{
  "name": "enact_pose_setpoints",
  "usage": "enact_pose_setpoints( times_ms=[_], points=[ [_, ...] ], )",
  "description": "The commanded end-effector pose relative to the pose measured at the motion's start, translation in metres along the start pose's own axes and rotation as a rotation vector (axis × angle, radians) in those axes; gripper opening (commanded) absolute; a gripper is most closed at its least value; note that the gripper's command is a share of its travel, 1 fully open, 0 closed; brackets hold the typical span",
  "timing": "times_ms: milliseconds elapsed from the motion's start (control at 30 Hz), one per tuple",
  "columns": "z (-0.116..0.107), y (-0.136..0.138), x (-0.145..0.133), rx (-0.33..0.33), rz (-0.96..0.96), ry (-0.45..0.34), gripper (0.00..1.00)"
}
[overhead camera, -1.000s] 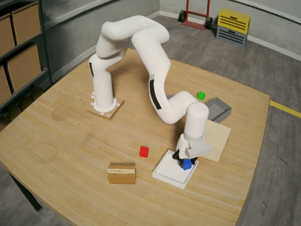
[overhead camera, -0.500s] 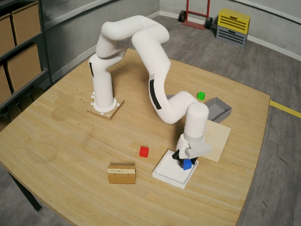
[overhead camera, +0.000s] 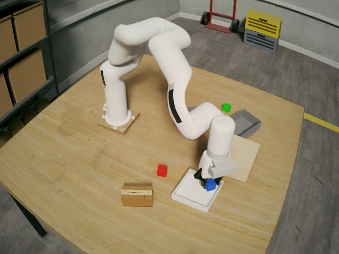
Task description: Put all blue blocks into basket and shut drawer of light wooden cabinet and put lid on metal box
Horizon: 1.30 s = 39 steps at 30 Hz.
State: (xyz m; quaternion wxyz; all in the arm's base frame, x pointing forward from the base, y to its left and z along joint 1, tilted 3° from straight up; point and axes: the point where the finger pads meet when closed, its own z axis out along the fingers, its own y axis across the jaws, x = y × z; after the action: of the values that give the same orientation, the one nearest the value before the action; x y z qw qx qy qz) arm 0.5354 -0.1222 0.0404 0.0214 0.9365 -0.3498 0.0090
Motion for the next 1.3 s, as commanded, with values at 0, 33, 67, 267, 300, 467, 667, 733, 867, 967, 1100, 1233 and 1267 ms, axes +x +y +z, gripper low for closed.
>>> enact_pose_setpoints(
  times_ms=[0, 33, 67, 267, 300, 467, 667, 733, 867, 967, 1100, 1233, 1267],
  points=[
    [-0.002, -0.001, 0.002, 0.002, 0.0, 0.004, 0.52],
    [-0.003, -0.001, 0.002, 0.002, 0.0, 0.004, 0.52],
    [-0.003, -0.001, 0.002, 0.002, 0.0, 0.004, 0.52],
    [-0.011, -0.001, 0.001, 0.002, 0.0, 0.004, 0.52],
    [-0.011, -0.001, 0.001, 0.002, 0.0, 0.004, 0.52],
    [-0.02, -0.001, 0.001, 0.002, 0.0, 0.004, 0.52],
    [-0.04, -0.001, 0.001, 0.002, 0.0, 0.004, 0.52],
    [-0.048, -0.001, 0.001, 0.002, 0.0, 0.004, 0.52],
    [-0.061, -0.001, 0.001, 0.002, 0.0, 0.004, 0.52],
    [-0.069, -0.001, 0.001, 0.002, 0.0, 0.004, 0.52],
    [-0.086, -0.001, 0.001, 0.002, 0.0, 0.004, 0.52],
    [-0.102, -0.001, 0.001, 0.002, 0.0, 0.004, 0.52],
    [-0.106, -0.001, 0.001, 0.002, 0.0, 0.004, 0.52]
  ],
)
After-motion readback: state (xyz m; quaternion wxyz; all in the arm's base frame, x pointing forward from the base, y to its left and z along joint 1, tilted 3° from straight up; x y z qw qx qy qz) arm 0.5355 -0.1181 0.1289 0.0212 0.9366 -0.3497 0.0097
